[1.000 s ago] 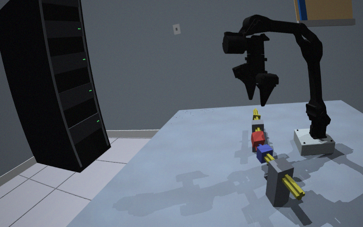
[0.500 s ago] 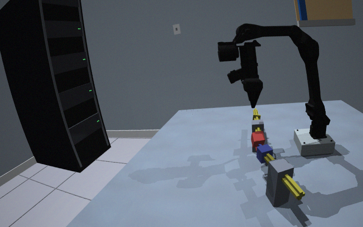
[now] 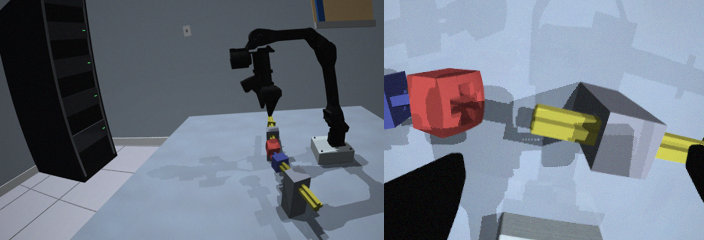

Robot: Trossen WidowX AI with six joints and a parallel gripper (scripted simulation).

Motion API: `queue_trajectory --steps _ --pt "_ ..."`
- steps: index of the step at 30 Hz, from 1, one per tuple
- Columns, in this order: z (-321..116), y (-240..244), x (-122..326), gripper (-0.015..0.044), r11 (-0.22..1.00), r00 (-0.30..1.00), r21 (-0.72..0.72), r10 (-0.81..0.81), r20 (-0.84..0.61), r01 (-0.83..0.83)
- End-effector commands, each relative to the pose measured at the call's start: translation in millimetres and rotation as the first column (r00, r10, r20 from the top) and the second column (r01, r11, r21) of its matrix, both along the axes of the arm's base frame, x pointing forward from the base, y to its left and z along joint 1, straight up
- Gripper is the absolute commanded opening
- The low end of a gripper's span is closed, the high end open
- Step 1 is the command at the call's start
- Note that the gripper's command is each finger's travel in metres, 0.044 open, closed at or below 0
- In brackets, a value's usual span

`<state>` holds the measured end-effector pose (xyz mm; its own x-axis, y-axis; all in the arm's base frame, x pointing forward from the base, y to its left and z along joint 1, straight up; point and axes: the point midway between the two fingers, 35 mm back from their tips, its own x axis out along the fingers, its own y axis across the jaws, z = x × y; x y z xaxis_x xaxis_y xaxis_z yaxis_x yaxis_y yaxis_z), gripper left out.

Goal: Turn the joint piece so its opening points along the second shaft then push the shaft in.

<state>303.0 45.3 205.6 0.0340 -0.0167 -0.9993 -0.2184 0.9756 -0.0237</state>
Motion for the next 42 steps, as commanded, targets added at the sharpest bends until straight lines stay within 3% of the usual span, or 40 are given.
queue_trajectory --steps 1,10,19,31,42 --pt "-4 0 -1 0.044 0.994 0.994 -0.02 0.108 -0.01 -0.108" --pt "-7 1 -2 0.044 0.922 0.923 -0.058 0.383 -0.03 -0.384" --pt "-11 2 -2 0.044 0.773 0.778 -0.085 0.624 -0.068 -0.628" --pt "-15 4 -2 0.044 0.481 0.49 -0.096 0.861 -0.136 -0.872" --pt "-19 5 -2 0.044 0.152 0.164 -0.071 0.965 -0.205 -0.986"
